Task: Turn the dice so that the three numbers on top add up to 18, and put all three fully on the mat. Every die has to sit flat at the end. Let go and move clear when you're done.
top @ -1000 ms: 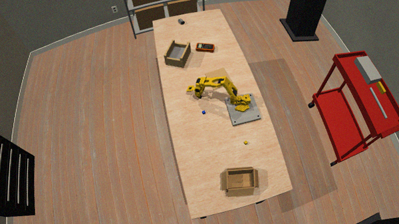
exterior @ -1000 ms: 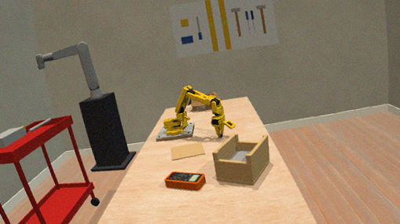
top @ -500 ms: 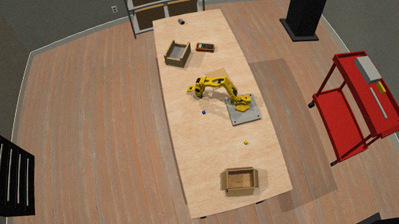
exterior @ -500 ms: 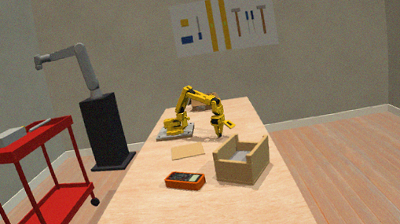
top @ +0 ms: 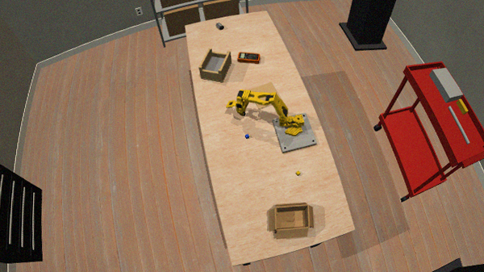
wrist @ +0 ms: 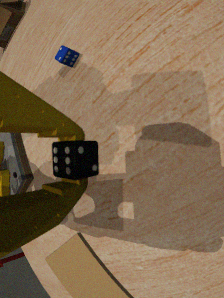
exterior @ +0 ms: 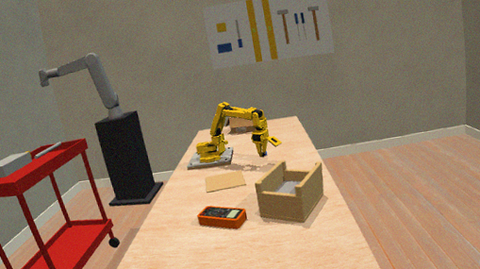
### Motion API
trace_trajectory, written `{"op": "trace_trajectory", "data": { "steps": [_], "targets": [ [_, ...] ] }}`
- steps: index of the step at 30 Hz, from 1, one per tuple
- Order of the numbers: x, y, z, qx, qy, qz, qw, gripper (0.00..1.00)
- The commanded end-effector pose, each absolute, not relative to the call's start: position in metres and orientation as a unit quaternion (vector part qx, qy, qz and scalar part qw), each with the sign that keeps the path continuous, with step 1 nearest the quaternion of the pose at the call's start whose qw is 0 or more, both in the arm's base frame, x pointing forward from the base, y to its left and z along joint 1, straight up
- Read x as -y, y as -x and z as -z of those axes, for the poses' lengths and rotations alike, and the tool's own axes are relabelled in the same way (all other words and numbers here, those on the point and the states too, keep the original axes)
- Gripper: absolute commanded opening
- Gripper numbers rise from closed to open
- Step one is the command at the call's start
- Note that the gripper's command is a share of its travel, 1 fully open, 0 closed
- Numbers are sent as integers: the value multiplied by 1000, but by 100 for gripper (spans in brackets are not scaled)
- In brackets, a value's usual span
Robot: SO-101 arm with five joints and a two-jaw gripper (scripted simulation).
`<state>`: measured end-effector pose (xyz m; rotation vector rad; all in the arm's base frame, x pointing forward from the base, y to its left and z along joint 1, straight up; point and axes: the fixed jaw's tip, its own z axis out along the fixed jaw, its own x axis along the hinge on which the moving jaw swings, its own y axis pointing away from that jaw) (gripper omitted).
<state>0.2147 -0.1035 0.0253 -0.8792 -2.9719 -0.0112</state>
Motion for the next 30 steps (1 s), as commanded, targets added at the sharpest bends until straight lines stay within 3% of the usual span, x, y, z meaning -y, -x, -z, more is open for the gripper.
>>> {"op": "trace_trajectory", "data": {
  "steps": [1, 30],
  "targets": [
    [102, -217, -34, 959, 283, 3, 14, 0],
    [108, -215, -34, 956, 294, 3, 14, 0]
  ]
}}
